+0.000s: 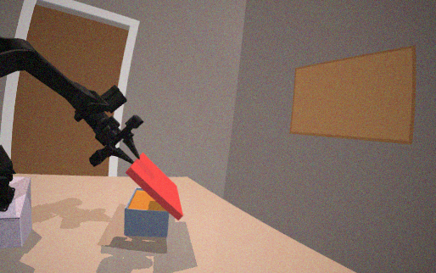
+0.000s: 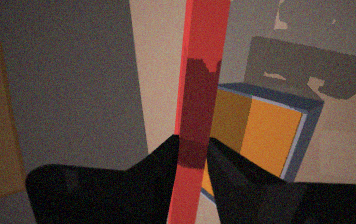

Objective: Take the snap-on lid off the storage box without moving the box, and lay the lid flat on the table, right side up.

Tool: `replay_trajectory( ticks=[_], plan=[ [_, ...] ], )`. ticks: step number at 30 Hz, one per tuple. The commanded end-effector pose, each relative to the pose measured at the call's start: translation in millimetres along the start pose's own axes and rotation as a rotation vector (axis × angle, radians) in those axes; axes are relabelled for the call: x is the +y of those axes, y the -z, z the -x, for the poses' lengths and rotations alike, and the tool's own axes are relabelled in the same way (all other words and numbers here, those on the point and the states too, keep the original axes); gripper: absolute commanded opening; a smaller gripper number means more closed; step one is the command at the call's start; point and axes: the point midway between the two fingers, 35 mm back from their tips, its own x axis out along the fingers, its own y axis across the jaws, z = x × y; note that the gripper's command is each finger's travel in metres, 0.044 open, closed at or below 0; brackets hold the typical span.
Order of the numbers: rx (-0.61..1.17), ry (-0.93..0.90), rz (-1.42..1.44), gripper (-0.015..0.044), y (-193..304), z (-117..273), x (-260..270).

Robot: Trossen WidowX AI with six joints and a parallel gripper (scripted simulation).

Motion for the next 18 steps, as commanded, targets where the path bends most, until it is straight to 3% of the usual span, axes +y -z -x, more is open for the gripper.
replay_trajectory(
  ticks=[1,18],
  plan=[
    [0.005,-0.003,-0.007,0.0,-7.9,1.5,0.9],
    [0.004,-0.003,-0.004,0.0,-41.6,3.6,-1.4]
  ],
)
